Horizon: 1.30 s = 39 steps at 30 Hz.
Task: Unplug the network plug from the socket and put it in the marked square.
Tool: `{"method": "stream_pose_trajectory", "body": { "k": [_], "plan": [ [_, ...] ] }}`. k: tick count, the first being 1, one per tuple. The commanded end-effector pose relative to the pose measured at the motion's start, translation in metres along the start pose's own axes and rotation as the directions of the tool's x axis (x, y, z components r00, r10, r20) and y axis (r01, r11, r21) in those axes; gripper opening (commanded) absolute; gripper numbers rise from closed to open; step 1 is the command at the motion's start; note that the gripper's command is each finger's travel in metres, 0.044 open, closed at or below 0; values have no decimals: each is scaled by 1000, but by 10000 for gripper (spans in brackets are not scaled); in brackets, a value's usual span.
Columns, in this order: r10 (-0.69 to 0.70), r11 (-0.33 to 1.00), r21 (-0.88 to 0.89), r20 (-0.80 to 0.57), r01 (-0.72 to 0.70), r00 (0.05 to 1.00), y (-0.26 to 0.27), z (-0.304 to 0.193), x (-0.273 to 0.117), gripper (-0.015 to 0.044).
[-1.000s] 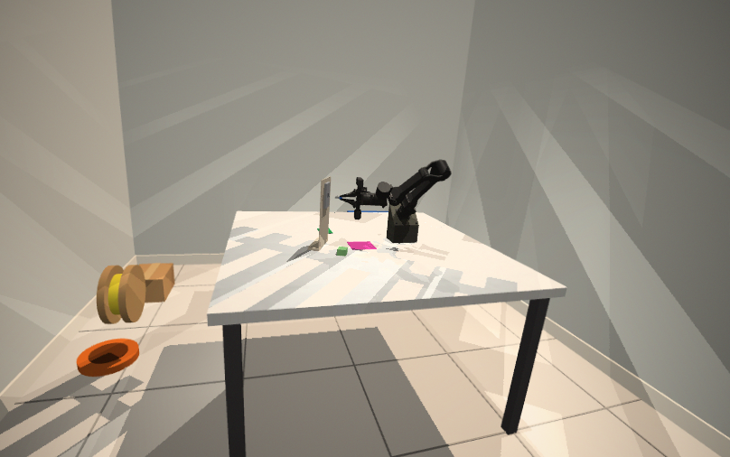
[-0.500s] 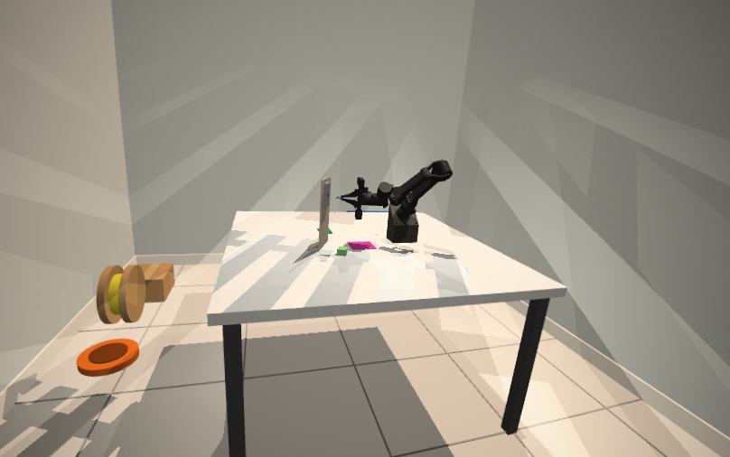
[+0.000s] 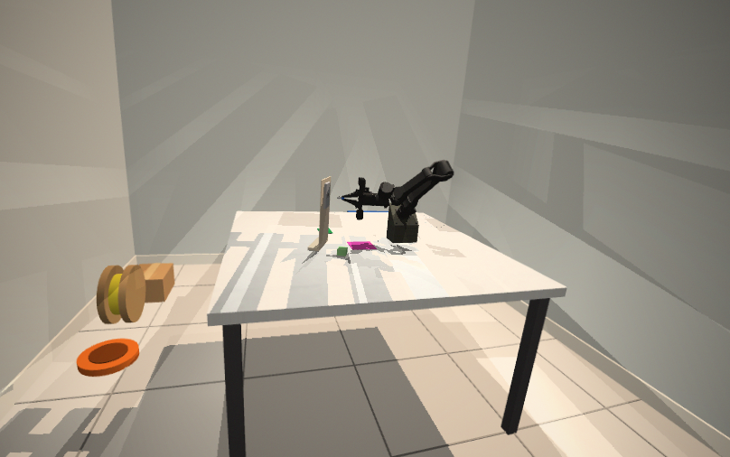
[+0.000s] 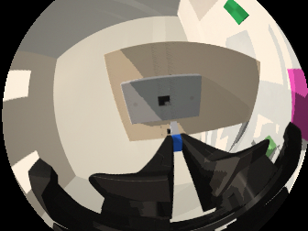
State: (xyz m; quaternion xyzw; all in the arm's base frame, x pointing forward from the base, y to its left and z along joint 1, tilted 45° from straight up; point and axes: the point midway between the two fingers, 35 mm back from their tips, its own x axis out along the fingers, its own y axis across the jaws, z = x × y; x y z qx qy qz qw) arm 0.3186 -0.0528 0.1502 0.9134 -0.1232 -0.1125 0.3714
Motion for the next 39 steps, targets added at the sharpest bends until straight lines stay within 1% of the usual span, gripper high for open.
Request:
{"method": "stream_pose_trajectory", "body": {
  "k": [1,18,39],
  "plan": [
    [2,1000,6,1,-2,1000,0,0,-3,0],
    [0,1000,0,0,0,1000,1,-2,-5,0],
    [1,1000,2,2,-1,1000,45,1,-18,0]
  ]
}}
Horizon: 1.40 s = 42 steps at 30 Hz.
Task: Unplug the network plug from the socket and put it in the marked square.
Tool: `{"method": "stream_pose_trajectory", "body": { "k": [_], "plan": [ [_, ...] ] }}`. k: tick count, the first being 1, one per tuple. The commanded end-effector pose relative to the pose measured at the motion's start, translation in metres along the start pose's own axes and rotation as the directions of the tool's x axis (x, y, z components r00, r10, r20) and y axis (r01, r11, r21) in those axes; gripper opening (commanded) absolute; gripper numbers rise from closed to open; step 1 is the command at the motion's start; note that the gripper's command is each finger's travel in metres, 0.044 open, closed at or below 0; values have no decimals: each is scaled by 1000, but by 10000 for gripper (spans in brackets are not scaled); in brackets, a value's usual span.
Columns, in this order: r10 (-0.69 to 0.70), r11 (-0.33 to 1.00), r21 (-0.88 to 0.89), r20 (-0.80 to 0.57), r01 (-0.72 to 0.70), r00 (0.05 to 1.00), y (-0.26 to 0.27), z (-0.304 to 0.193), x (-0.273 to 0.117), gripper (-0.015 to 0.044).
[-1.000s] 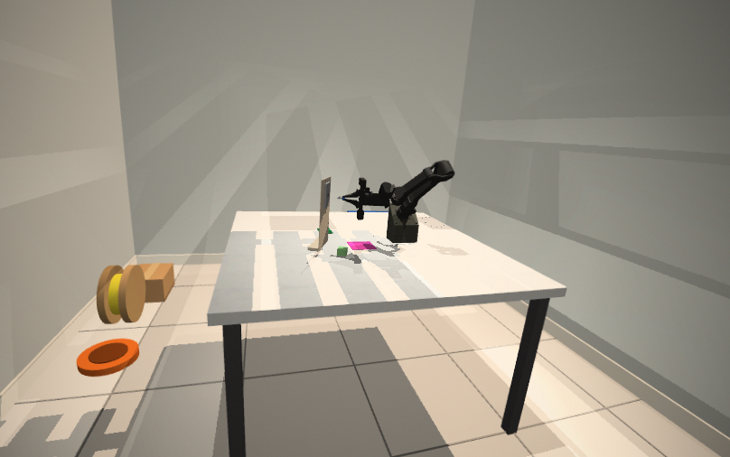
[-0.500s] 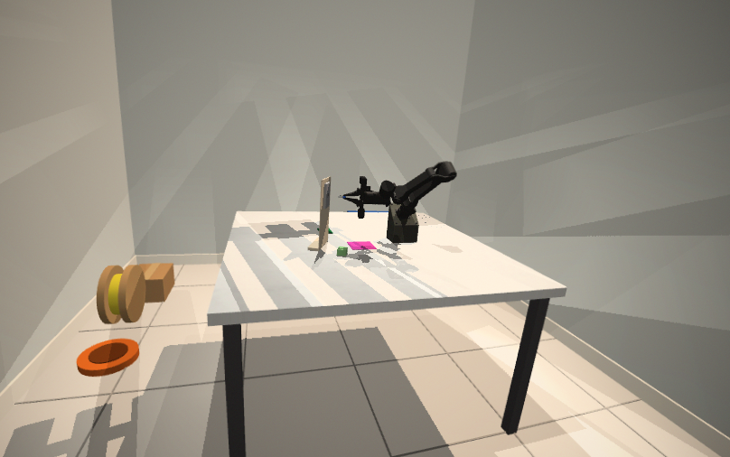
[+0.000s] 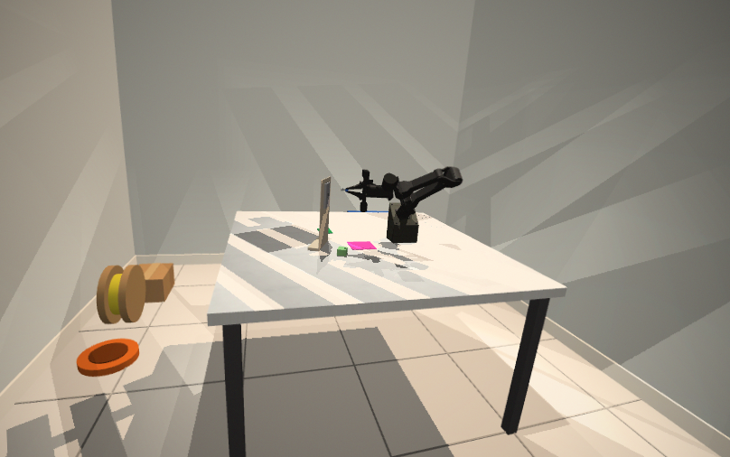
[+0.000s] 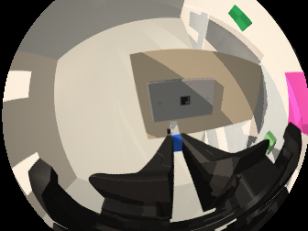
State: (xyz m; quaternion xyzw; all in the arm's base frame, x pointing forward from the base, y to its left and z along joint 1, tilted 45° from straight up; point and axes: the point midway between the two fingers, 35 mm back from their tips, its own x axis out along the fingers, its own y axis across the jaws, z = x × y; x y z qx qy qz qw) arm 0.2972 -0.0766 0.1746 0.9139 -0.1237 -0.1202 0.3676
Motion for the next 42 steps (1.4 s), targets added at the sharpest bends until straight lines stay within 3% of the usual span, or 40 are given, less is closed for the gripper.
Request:
{"method": "stream_pose_trajectory", "body": {
  "k": [1,12,26,42],
  "plan": [
    [7,1000,-4,-13,-7,1000,10,-4,-4,0],
    [-9,1000,-14,-13,9,1000,20,-1,-12,0],
    [-340,925,-194,-37,327,940,-50,25,-7,0],
    [-651,739,-325,-115,591,750,-121,47,-31,0]
  ]
}}
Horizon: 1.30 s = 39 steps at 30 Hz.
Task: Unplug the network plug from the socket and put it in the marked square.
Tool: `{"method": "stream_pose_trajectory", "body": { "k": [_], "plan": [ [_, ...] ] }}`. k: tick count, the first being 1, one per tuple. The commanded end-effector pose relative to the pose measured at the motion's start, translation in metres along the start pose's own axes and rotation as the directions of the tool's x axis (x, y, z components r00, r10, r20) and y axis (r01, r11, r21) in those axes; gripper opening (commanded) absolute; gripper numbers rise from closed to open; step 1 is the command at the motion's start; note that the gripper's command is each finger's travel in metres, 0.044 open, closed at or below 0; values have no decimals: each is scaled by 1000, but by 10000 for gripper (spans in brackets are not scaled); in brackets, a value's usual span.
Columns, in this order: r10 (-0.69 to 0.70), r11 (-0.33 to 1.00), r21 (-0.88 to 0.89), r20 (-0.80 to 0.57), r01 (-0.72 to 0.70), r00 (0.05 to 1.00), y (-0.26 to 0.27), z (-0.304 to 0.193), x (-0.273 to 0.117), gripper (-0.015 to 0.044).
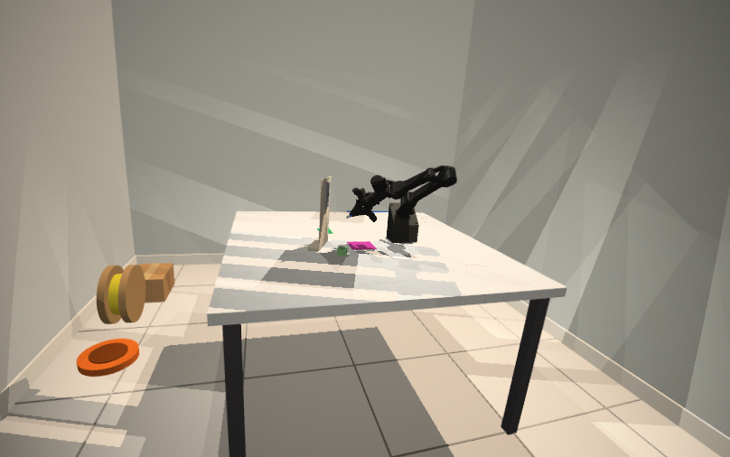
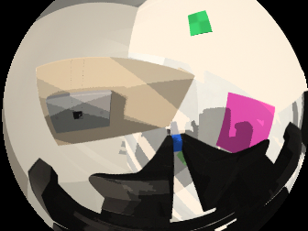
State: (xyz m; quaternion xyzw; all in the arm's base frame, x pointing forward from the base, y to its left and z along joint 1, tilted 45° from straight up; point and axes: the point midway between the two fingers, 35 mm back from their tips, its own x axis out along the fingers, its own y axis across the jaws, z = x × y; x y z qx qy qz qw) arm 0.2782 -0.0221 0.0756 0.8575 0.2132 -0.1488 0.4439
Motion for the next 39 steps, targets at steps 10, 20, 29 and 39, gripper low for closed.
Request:
{"method": "stream_pose_trajectory", "body": {
  "k": [10,20,29,39],
  "plan": [
    [-220,975,-50,-184,214,958,-62,-6,0,0],
    [-278,960,-70,-277,270,920,-82,-12,-6,0],
    [-281,960,-71,-275,272,919,-84,-12,-2,0],
    [-284,959,-73,-273,274,919,-88,-12,2,0]
  ]
}}
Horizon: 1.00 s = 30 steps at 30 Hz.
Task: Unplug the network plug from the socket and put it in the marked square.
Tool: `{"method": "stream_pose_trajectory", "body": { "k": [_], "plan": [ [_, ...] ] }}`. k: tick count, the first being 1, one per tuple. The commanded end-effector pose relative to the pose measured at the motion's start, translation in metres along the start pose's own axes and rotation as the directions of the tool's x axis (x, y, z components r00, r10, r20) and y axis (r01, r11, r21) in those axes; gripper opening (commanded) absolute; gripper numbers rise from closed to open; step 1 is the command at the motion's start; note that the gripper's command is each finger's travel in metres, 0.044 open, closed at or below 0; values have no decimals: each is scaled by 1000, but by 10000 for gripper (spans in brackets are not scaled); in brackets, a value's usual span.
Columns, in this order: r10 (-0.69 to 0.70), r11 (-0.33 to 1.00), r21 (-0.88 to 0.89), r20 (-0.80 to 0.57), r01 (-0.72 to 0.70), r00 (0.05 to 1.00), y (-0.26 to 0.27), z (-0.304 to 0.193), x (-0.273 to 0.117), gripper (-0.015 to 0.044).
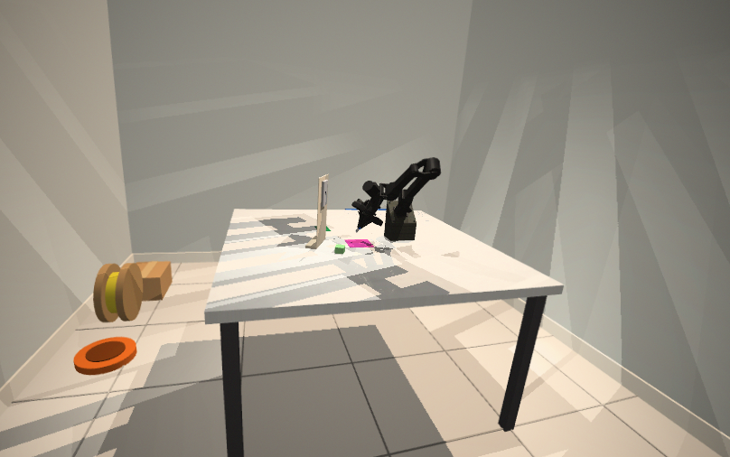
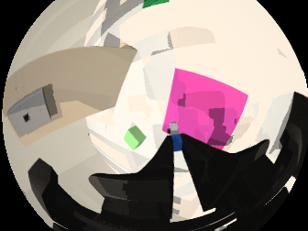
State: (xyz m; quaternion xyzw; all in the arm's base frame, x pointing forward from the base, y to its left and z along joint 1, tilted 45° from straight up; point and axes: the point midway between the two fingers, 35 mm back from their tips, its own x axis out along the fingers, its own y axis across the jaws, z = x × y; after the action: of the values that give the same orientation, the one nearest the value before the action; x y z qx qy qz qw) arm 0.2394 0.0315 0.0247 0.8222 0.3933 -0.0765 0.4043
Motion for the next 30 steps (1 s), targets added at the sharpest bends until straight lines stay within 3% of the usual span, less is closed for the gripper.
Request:
{"method": "stream_pose_trajectory", "body": {
  "k": [1,30],
  "plan": [
    [-12,1000,18,4,11,1000,-6,2,2,0],
    [-16,1000,17,8,16,1000,-13,4,16,0]
  ]
}}
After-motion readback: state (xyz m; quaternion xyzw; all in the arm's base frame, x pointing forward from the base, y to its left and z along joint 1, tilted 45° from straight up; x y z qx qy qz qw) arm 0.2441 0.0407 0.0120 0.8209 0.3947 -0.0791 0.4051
